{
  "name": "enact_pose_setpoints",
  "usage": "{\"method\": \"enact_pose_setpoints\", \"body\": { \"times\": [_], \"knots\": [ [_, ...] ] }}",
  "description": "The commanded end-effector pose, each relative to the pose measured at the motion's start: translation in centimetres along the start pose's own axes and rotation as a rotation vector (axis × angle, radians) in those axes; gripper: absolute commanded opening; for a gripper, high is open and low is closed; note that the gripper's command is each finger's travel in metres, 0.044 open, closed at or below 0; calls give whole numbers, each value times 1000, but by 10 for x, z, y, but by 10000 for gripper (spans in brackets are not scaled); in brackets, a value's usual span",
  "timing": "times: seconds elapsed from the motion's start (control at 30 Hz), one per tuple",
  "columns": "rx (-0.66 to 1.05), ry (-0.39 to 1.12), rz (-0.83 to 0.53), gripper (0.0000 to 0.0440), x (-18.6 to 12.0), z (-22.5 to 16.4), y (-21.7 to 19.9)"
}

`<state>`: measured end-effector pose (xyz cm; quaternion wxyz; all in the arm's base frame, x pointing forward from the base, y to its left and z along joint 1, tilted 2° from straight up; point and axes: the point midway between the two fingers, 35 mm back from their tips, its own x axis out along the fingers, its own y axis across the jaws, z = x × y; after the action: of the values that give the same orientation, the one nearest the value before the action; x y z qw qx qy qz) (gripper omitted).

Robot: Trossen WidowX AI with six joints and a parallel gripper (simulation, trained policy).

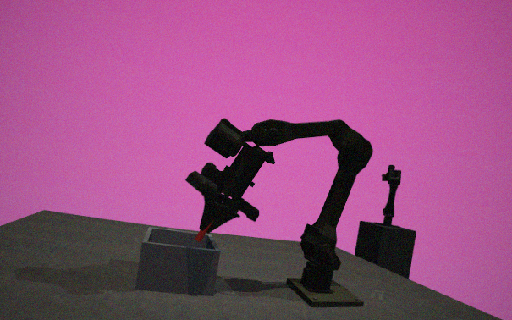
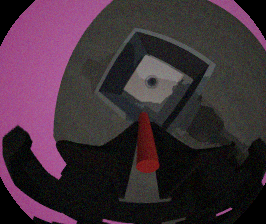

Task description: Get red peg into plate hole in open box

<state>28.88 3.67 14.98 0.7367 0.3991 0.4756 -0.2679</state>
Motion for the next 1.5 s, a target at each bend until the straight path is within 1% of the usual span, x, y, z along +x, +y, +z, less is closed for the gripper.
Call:
{"method": "enact_pose_setpoints", "body": {
  "times": [0.0,0.4,0.8,0.87,1.0,1.03,1.3,1.47],
  "knots": [
    [13,-13,-8,1,5,10,0],
    [63,-13,-40,11,27,39,-1],
    [70,27,-99,17,58,48,-7],
    [64,32,-112,35,64,49,-8],
    [45,40,-138,129,73,52,-10],
    [36,43,-149,144,74,52,-12],
    [14,40,-162,152,76,65,-2],
    [-2,49,-162,144,76,74,5]
  ]
}}
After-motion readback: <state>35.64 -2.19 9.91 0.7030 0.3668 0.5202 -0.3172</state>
